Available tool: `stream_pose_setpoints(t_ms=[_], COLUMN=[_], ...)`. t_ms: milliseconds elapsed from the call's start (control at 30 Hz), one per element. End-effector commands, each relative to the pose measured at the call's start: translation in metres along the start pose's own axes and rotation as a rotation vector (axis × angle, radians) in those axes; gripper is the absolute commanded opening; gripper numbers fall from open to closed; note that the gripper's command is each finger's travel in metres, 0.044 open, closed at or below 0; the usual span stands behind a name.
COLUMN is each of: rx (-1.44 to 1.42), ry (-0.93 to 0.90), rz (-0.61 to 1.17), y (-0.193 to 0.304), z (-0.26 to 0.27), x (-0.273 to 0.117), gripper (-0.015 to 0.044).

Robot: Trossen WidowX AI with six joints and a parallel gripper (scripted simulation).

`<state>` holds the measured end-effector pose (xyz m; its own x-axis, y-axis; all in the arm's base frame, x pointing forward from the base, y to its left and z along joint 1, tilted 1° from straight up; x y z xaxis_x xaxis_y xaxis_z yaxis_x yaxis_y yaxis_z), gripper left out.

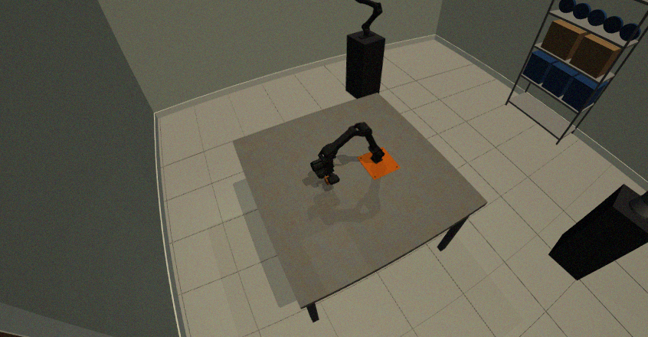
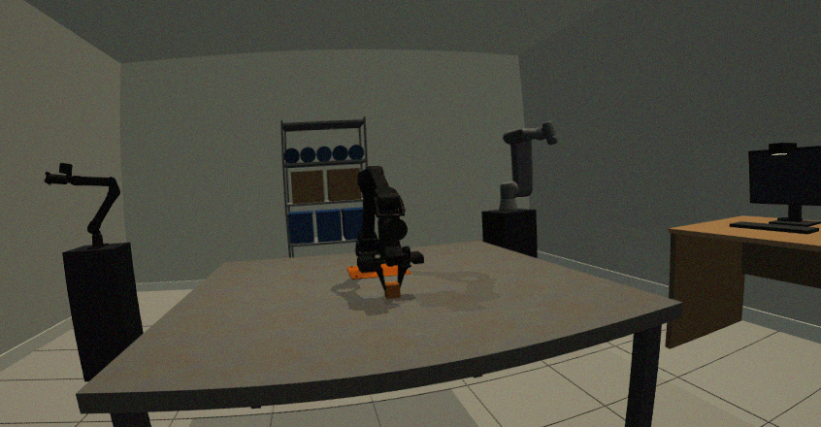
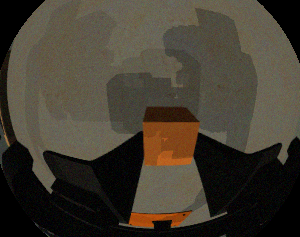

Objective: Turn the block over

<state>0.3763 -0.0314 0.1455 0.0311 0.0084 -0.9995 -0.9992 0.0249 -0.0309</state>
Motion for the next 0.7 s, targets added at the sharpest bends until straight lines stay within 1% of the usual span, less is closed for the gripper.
stream_pose_setpoints(t_ms=[0,100,333,667], rx=[-0.001,-0.001,-0.001,-0.002], ry=[-0.003,-0.003,-0.002,0.014], rz=[-0.002,-0.002,-0.012,-0.152], y=[-0.001,0.000,0.000,0.009], z=[0.000,0.000,0.000,0.001], x=[-0.014,-0.028,-0.028,-0.023], gripper=[0.0000,0.0000,0.0000,0.0000])
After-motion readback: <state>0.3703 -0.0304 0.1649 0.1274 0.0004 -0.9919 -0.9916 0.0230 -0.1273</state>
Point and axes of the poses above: the point midway between the two fingers, 35 mm back from their tips, its own x axis out along the fingers, its own z axis across the jaws, y = z × x, the point moved 8 cm from there along -x, back along the fingers, and after that the axes turned 6 degrees about -x, right-handed, at the moved point
